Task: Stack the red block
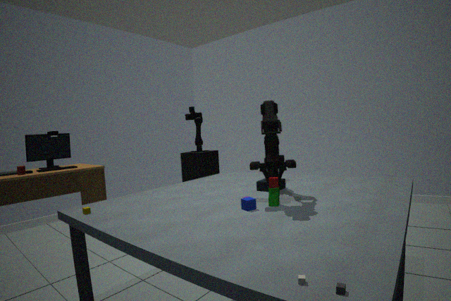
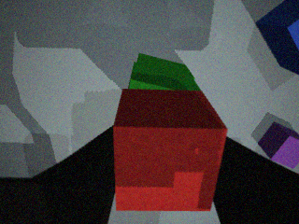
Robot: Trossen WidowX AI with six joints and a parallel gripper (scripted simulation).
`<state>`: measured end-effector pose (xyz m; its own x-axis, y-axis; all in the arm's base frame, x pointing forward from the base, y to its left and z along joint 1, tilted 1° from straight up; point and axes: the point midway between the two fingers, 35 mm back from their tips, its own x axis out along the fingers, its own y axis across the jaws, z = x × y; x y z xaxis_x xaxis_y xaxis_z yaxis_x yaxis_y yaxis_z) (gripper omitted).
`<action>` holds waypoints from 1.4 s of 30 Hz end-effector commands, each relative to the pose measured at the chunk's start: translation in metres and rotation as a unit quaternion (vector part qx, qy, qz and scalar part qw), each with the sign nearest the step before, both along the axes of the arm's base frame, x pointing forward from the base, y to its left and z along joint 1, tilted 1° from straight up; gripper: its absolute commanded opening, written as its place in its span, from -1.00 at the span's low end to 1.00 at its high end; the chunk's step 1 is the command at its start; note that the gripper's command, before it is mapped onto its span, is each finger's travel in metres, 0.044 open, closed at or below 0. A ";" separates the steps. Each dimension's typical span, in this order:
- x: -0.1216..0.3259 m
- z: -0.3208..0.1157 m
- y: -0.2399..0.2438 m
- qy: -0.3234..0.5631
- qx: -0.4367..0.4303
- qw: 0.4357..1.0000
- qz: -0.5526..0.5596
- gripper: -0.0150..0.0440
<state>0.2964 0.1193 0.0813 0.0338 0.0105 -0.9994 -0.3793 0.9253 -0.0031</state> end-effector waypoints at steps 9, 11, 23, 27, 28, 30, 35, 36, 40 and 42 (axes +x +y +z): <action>0.000 -0.002 0.000 -0.001 0.000 1.000 -0.002 -0.49; 0.000 -0.002 0.000 -0.001 0.000 1.000 -0.002 -0.49; 0.000 -0.003 0.000 -0.001 0.000 1.000 -0.002 -0.49; 0.000 -0.003 0.000 -0.001 0.000 1.000 -0.002 -0.49; 0.000 -0.001 0.000 -0.001 0.000 1.000 -0.002 -0.49; 0.000 -0.002 0.000 -0.001 0.000 1.000 0.000 -0.40; 0.000 -0.002 0.000 -0.001 0.000 1.000 0.000 0.04; 0.000 -0.002 0.000 -0.001 0.000 1.000 0.000 0.13; 0.000 -0.002 0.000 -0.001 0.000 1.000 0.000 0.49; 0.000 -0.002 0.000 -0.001 0.000 1.000 0.000 0.67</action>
